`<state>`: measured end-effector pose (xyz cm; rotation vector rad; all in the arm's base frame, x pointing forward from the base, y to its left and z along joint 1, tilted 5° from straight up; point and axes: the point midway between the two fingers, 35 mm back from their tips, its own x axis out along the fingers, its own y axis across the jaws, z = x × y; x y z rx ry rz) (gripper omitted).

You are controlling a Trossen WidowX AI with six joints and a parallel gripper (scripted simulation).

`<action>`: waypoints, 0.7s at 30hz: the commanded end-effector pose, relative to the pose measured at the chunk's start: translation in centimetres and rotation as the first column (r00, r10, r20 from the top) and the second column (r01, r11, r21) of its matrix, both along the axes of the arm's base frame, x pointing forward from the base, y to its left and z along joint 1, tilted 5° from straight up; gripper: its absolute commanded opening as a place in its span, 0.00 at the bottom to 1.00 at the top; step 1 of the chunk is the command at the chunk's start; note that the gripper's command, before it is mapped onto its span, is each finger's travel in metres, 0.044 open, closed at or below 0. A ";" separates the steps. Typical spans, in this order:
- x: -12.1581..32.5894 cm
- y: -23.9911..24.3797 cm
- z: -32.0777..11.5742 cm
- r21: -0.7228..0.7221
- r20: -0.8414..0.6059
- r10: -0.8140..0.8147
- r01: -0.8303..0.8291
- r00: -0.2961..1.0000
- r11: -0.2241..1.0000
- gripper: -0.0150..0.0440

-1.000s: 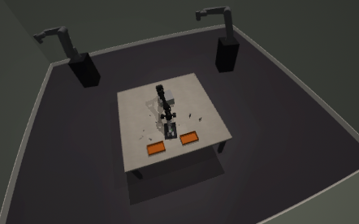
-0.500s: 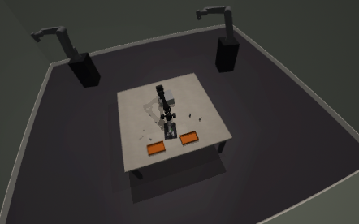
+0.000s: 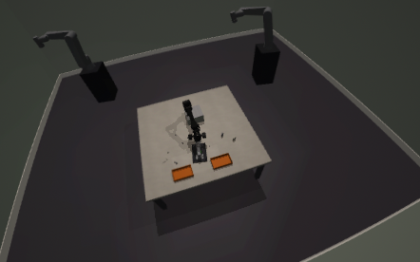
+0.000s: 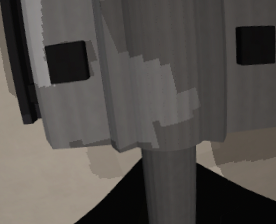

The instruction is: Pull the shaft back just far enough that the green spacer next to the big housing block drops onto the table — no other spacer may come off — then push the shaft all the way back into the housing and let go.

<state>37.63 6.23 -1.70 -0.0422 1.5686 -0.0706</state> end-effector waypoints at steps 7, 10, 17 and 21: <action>0.7 0.0 0.1 -0.003 0.012 0.002 -0.002 1.000 1.000 0.25; 0.8 -0.1 0.2 -0.003 0.012 0.002 -0.002 1.000 1.000 0.25; 0.9 -0.1 0.2 -0.003 0.012 0.002 -0.002 1.000 1.000 0.25; 1.0 -0.1 0.2 -0.003 0.012 0.002 -0.002 1.000 1.000 0.25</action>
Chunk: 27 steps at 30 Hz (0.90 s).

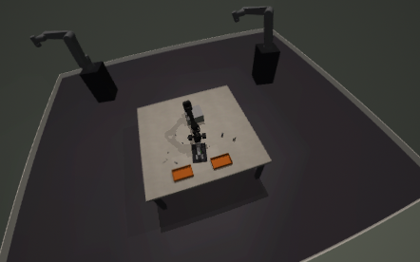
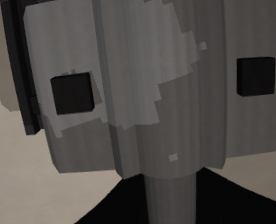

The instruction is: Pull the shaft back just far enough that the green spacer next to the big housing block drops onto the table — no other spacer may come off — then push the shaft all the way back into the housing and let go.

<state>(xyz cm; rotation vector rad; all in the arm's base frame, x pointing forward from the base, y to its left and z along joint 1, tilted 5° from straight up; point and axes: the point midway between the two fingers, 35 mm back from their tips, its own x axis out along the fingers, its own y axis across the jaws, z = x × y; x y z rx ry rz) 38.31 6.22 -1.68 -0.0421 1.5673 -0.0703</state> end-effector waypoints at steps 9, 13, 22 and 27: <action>0.6 -0.1 0.1 -0.003 0.011 0.001 -0.001 1.000 1.000 0.25; 0.7 -0.1 0.1 -0.003 0.011 0.001 -0.001 1.000 1.000 0.25; 0.7 -0.1 0.1 -0.003 0.011 0.001 -0.001 1.000 1.000 0.25; 0.3 0.0 0.0 -0.001 -0.003 0.000 0.000 1.000 1.000 0.48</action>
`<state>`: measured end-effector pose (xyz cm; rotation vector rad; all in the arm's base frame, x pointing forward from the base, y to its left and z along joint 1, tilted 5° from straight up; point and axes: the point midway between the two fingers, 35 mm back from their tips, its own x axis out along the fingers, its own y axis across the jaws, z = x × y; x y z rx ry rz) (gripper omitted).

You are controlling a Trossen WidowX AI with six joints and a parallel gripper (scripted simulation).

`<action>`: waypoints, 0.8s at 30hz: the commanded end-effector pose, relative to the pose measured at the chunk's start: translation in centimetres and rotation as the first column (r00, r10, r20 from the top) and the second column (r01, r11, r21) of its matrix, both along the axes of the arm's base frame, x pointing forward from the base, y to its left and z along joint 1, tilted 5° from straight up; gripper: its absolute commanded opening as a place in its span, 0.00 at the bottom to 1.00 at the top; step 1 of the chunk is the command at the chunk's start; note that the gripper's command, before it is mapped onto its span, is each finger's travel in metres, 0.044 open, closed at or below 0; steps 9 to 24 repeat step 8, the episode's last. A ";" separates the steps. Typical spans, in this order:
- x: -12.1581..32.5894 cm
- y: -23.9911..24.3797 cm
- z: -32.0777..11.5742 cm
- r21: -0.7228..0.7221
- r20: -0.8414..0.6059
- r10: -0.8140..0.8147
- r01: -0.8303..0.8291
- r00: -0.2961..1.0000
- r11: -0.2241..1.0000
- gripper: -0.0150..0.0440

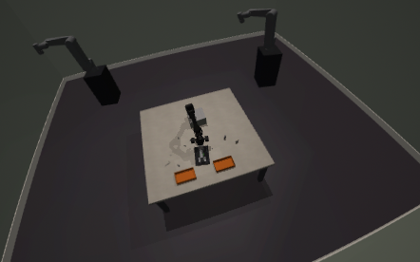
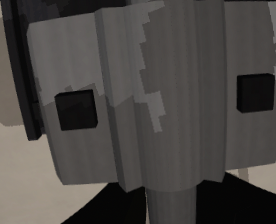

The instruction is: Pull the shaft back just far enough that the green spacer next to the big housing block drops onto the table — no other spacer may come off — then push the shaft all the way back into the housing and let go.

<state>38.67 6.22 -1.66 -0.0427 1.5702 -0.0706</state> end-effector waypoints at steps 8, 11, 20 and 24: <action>0.0 0.0 0.2 0.000 0.000 0.000 0.000 1.000 1.000 0.83; 0.0 0.0 0.2 0.000 0.000 0.000 0.000 1.000 1.000 0.83; 0.0 0.0 0.2 0.000 0.000 0.000 0.000 1.000 1.000 0.83; 0.0 0.0 0.2 0.000 0.000 0.000 0.000 1.000 1.000 0.83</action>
